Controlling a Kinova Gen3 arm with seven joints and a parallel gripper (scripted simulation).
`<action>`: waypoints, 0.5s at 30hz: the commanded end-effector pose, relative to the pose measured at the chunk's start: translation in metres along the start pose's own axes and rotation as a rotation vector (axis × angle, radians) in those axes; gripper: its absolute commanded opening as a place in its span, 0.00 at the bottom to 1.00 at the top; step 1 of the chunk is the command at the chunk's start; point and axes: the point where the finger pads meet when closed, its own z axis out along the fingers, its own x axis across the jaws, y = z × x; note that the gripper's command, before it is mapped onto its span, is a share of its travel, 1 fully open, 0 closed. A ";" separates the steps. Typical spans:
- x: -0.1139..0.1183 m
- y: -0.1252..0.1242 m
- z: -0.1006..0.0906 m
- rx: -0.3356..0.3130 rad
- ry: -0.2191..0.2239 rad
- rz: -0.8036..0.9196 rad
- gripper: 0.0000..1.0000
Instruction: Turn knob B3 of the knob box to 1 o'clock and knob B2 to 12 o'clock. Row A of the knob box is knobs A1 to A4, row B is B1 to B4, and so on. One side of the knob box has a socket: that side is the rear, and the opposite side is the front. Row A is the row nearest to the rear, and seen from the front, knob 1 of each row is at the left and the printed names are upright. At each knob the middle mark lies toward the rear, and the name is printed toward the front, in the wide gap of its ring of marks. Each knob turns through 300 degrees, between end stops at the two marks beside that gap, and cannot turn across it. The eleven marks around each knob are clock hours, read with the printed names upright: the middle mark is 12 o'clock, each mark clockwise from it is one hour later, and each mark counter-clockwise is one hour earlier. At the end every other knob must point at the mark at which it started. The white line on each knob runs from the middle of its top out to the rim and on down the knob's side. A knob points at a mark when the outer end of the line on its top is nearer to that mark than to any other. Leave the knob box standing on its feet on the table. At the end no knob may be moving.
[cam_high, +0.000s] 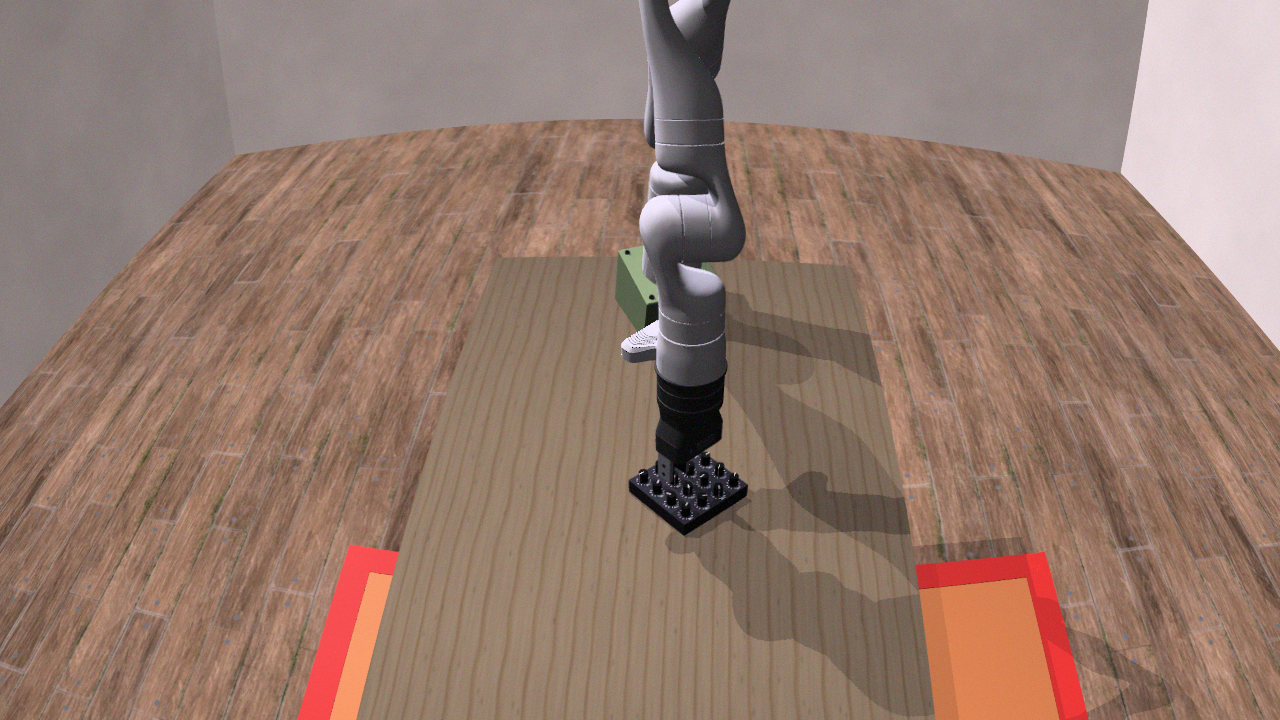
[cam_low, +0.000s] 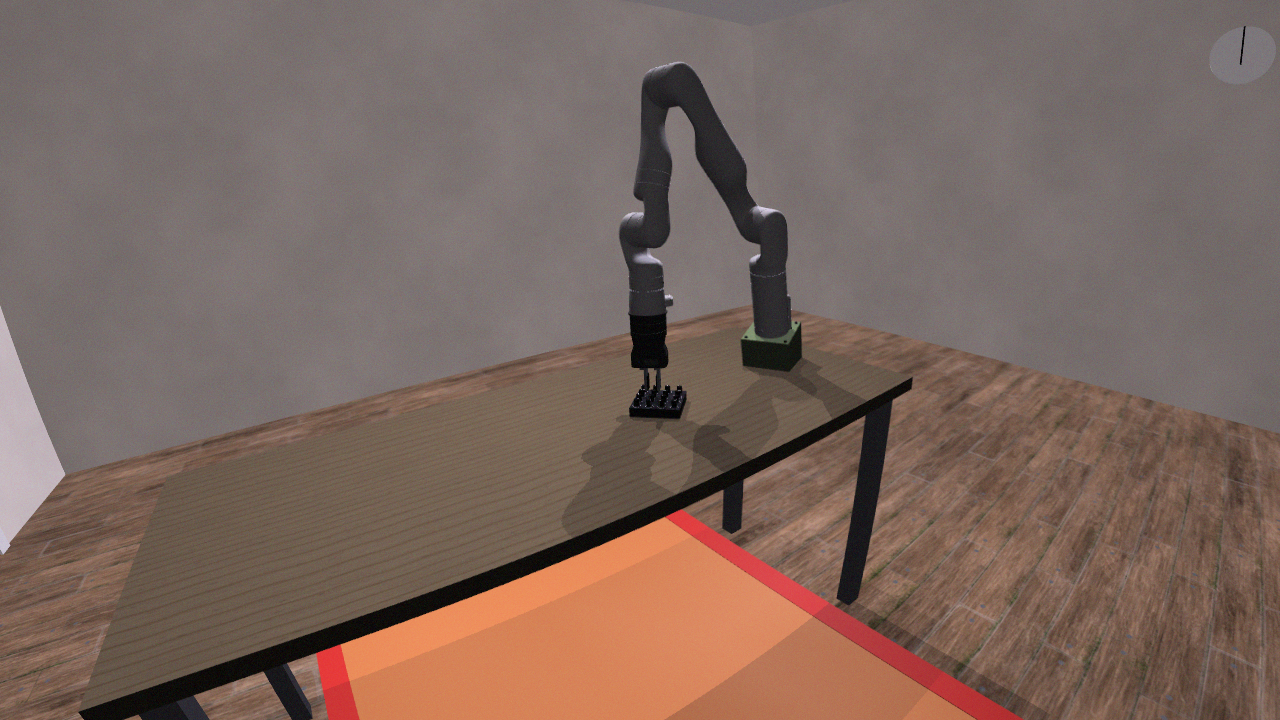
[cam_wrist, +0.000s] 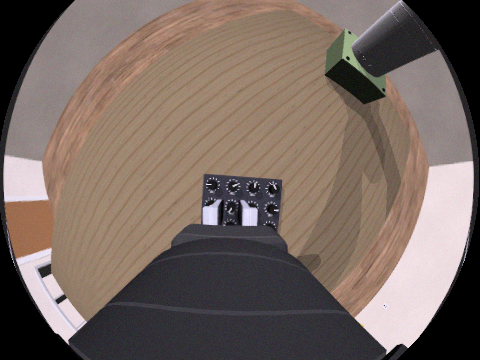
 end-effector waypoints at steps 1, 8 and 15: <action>0.001 0.000 0.001 0.001 0.002 -0.001 0.46; 0.001 0.000 0.007 0.001 0.002 -0.001 0.46; 0.001 0.000 0.010 0.001 0.002 -0.001 0.46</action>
